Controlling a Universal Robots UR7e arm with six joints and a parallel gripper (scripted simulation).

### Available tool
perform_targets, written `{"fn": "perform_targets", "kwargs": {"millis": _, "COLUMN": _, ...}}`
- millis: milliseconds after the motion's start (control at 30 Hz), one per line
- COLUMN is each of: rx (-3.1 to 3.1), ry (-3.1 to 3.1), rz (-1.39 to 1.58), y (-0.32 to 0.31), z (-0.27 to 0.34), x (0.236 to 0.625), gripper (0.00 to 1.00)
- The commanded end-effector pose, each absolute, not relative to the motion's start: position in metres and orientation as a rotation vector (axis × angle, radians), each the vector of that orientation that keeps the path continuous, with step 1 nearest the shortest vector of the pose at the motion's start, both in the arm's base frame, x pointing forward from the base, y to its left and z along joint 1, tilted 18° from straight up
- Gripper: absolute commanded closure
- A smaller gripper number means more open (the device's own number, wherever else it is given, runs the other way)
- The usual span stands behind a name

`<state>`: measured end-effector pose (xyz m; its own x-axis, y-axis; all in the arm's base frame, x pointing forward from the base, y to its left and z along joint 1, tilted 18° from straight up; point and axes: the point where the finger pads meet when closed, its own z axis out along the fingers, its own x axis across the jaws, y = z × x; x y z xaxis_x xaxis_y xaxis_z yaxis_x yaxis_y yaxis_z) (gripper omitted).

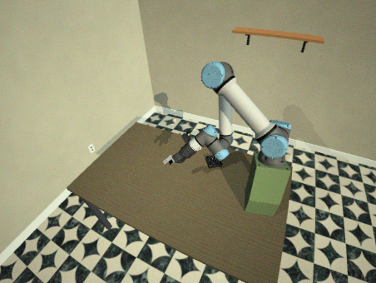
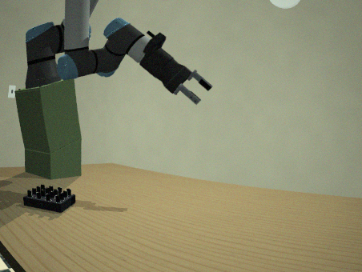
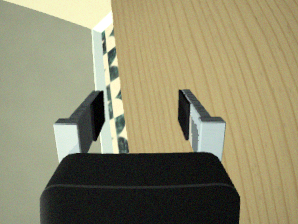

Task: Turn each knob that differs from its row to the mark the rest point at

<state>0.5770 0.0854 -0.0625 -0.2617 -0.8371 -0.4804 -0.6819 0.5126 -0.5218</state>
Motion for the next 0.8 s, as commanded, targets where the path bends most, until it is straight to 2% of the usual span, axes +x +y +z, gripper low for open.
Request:
{"fn": "perform_targets", "kwargs": {"millis": 0, "rx": -1.188, "ry": 2.150, "rz": -0.327, "y": 0.029, "z": -0.081, "x": 0.570, "gripper": 0.00}}
{"fn": "perform_targets", "kwargs": {"millis": 100, "rx": -1.180, "ry": 2.172, "rz": -0.336, "y": 0.020, "z": -0.084, "x": 0.568, "gripper": 0.00}}
{"fn": "perform_targets", "kwargs": {"millis": 167, "rx": -1.147, "ry": 2.253, "rz": -0.369, "y": -0.014, "z": -0.095, "x": 0.560, "gripper": 0.00}}
{"fn": "perform_targets", "kwargs": {"millis": 600, "rx": -1.032, "ry": 2.526, "rz": -0.451, "y": -0.117, "z": -0.129, "x": 0.513, "gripper": 0.00}}
{"fn": "perform_targets", "kwargs": {"millis": 667, "rx": -1.032, "ry": 2.526, "rz": -0.451, "y": -0.117, "z": -0.129, "x": 0.513, "gripper": 0.00}}
{"fn": "perform_targets", "kwargs": {"millis": 767, "rx": -0.988, "ry": 2.628, "rz": -0.471, "y": -0.151, "z": -0.140, "x": 0.489, "gripper": 0.00}}
